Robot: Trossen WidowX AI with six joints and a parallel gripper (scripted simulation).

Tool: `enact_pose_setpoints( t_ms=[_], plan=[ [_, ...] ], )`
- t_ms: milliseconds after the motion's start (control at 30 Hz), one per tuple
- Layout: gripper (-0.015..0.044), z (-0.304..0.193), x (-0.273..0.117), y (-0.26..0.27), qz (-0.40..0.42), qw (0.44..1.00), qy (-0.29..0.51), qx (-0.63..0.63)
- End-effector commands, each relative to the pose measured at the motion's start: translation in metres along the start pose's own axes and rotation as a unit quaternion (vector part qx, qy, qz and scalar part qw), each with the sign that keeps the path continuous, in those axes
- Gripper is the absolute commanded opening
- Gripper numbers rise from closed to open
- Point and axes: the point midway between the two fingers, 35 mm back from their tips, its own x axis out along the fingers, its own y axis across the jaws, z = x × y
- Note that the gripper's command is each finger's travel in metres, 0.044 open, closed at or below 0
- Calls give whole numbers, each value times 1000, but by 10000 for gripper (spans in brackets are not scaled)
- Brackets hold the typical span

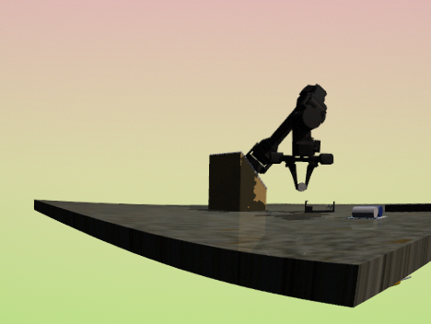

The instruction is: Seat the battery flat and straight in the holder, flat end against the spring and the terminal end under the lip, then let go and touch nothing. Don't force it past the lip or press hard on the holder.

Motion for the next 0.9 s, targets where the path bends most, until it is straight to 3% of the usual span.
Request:
enact_pose_setpoints(
  t_ms=[0,333,667,867],
  plan=[
    [83,-9,-4,13,2,992,-1,-122],
    [83,-29,-9,37,3,919,-2,-395],
    [83,-52,-13,59,3,771,-4,-637],
    [83,-55,-14,63,3,744,-5,-669]
  ],
)
